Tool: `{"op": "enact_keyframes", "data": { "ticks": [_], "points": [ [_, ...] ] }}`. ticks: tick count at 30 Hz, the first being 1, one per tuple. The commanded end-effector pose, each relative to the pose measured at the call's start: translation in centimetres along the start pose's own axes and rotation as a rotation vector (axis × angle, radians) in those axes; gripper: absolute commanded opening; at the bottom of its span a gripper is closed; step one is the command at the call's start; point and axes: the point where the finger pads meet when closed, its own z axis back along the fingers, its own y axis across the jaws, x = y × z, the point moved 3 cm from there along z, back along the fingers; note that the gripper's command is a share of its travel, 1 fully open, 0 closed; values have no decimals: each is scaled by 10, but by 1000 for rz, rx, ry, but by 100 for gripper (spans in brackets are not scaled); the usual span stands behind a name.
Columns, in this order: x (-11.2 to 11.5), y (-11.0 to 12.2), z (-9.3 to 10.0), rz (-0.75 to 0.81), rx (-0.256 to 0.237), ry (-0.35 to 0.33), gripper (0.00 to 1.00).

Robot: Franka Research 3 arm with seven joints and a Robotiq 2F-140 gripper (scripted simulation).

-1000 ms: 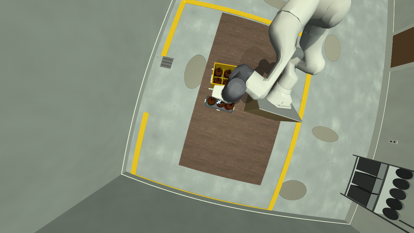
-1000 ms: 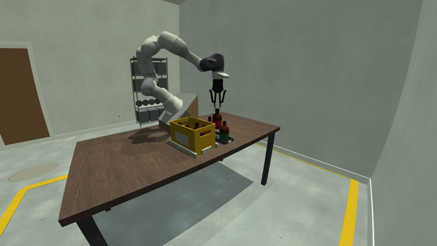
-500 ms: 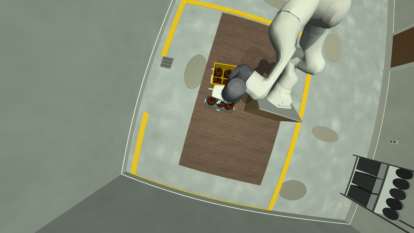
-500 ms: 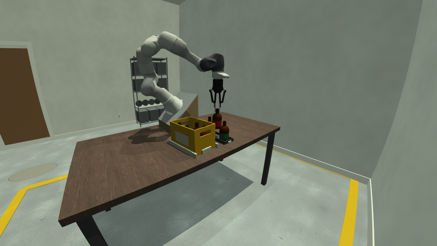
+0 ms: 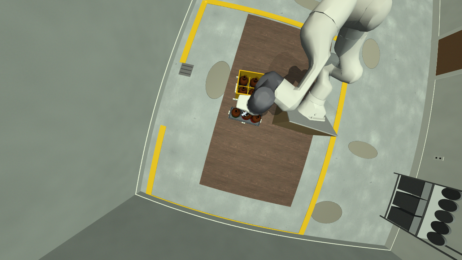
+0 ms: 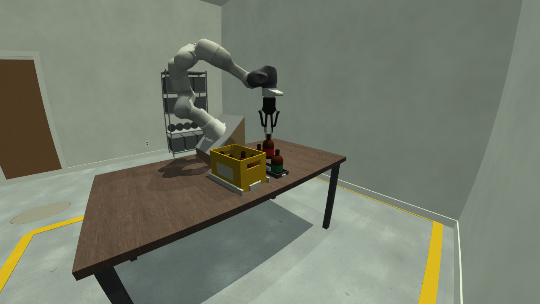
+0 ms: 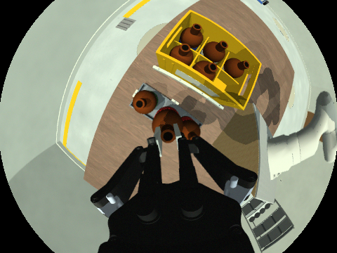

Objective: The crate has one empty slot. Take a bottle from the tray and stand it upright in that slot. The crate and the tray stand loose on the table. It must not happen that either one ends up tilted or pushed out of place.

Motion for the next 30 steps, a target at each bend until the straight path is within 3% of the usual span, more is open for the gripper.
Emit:
{"op": "enact_keyframes", "data": {
  "ticks": [1,30],
  "points": [
    [1,-2,6,5,-6,-1,0],
    [1,-1,34,5,-6,-1,0]
  ]
}}
